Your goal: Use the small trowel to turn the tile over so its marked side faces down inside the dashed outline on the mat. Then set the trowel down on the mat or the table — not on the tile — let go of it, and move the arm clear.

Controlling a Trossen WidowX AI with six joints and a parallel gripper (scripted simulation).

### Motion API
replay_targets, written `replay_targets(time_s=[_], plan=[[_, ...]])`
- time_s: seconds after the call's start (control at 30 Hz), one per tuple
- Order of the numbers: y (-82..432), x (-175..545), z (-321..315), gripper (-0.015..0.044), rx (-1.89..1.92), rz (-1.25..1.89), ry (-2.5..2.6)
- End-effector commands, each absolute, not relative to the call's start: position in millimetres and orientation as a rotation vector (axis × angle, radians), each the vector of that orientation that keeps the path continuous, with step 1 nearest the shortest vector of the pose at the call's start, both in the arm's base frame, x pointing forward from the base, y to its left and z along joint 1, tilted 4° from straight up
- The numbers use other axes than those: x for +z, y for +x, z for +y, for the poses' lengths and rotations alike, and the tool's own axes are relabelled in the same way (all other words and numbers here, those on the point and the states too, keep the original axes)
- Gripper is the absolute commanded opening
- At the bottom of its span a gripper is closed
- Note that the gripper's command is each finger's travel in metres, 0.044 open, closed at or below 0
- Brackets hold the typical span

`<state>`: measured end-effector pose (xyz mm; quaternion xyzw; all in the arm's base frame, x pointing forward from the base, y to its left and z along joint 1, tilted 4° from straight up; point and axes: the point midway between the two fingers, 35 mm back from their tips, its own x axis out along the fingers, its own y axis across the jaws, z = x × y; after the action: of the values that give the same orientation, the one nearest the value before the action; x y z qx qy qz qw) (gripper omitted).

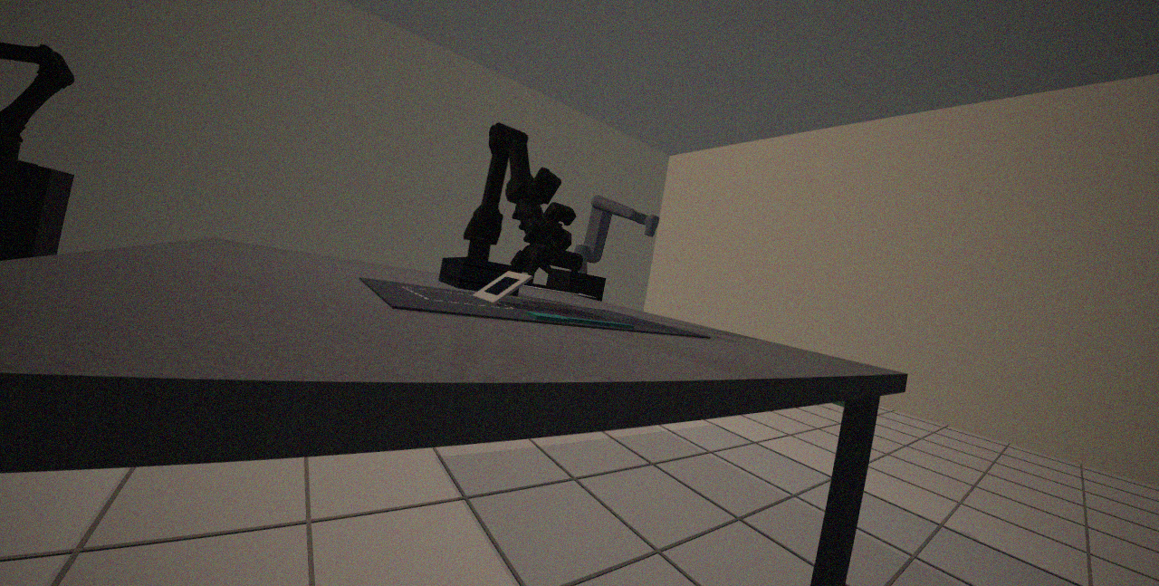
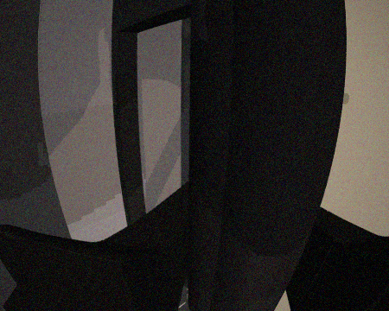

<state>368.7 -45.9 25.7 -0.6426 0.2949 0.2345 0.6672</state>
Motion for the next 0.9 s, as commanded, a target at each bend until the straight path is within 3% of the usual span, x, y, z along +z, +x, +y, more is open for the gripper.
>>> replay_targets(time_s=[0.0, 0.87], plan=[[373, 37, -54, 0.0, 0.512, 0.651, -1.459], [368, 41, -106, 0.0, 0.511, 0.653, -1.464]])
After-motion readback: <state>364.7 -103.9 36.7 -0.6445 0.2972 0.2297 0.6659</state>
